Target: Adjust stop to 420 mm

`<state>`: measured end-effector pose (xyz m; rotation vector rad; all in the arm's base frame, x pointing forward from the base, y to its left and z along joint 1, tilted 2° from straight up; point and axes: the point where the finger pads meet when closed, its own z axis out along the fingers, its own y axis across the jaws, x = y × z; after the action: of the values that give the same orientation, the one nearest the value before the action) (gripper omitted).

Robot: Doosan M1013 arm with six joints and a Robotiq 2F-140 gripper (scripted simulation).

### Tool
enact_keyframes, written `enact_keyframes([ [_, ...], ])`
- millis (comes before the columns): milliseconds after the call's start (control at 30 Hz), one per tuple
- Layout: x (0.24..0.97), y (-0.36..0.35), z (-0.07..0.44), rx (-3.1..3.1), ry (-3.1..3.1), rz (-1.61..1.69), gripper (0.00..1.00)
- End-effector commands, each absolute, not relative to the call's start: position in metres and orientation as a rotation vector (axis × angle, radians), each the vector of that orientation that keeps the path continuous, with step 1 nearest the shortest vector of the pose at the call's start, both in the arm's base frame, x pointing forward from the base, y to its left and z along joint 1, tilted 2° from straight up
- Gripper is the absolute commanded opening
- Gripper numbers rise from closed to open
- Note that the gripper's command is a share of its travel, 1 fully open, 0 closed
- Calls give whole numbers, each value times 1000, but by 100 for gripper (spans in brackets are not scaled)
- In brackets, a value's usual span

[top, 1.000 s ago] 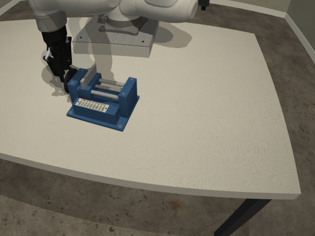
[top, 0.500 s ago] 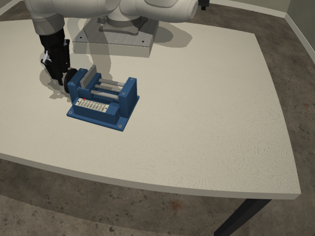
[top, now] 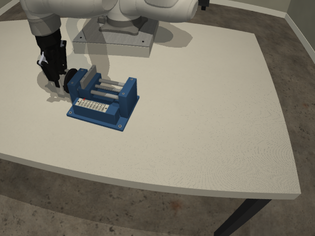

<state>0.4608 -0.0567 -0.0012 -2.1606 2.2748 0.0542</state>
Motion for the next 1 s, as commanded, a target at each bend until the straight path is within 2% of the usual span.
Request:
enact_keyframes([
  [0,465,-57,1,-2170,2273,56,4],
  [967,472,-58,22,-2170,2273,56,4],
])
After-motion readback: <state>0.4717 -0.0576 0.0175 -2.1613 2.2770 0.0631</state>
